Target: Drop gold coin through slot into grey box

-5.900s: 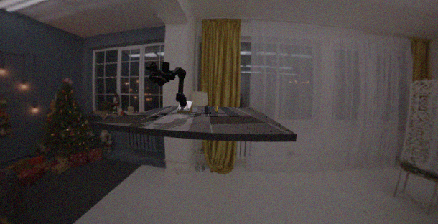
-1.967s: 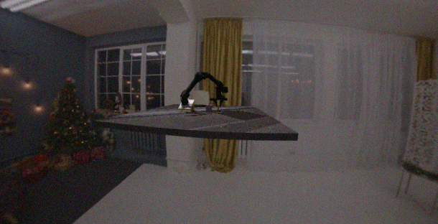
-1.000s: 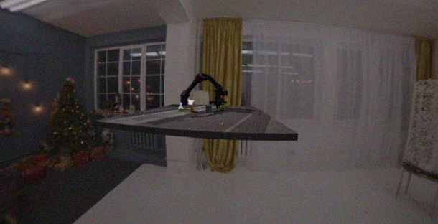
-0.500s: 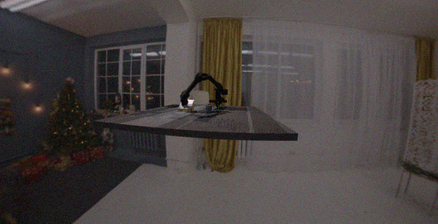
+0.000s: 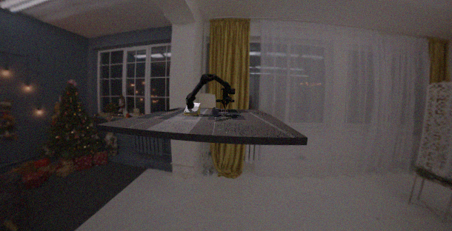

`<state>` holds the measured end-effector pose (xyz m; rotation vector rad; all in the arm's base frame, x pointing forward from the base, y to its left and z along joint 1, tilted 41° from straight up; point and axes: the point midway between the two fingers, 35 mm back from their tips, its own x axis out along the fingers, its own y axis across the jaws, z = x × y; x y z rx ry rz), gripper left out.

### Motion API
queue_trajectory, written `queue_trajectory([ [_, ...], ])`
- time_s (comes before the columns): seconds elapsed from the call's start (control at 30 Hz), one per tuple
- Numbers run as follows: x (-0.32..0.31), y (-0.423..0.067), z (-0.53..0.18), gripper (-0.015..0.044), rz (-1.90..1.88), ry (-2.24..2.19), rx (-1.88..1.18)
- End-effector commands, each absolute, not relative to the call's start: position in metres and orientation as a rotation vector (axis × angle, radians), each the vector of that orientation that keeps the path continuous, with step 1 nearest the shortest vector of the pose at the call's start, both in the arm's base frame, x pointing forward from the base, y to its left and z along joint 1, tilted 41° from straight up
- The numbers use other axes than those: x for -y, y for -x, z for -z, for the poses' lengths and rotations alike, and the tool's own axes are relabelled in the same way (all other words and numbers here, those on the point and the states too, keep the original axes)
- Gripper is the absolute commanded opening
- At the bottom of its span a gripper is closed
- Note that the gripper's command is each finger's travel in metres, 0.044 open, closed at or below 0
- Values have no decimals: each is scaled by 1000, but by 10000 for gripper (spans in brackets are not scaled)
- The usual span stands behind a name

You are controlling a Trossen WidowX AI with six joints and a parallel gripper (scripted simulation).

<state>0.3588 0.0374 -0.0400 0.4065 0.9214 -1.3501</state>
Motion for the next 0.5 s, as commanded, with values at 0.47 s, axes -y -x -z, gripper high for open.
queue_trajectory([
  [0.47,-66,-359,5,0,1348,-419,-917],
])
